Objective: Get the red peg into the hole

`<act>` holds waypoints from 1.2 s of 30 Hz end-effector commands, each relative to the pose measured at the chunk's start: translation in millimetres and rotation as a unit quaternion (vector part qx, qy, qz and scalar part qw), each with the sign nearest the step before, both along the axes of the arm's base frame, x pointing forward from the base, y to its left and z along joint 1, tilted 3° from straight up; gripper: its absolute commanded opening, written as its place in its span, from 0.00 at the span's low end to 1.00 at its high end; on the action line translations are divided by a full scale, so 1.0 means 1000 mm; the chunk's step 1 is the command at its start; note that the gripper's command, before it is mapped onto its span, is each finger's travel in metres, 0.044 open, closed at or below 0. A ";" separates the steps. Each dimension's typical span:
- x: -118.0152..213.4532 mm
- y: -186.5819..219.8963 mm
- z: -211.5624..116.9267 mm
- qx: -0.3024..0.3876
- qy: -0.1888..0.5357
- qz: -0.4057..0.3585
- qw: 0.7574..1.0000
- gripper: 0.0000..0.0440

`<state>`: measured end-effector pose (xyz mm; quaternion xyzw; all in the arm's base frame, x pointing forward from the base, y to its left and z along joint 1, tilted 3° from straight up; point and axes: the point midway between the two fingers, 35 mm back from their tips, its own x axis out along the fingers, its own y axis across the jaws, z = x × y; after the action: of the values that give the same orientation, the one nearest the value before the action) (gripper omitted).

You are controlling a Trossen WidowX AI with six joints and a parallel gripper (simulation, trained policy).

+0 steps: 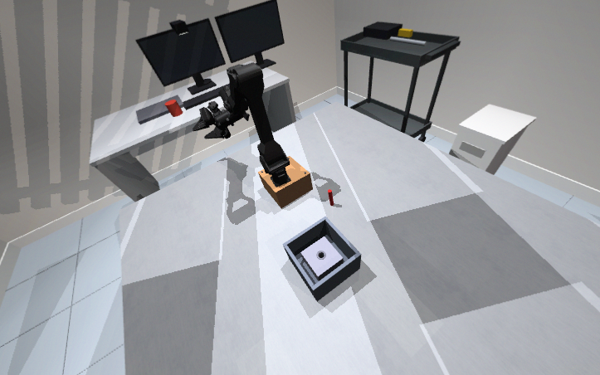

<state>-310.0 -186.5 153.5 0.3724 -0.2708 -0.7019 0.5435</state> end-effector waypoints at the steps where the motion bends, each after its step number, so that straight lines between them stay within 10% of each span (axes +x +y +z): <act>1: 0.000 -0.005 0.002 0.001 0.004 0.004 1.000 0.96; 20: 0.124 -0.147 0.029 0.095 -0.022 0.144 0.985 1.00; 36: 0.288 -0.186 0.045 0.178 -0.016 0.264 0.948 1.00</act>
<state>-42.7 -373.3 194.9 0.5261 -0.0560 -0.5715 0.6273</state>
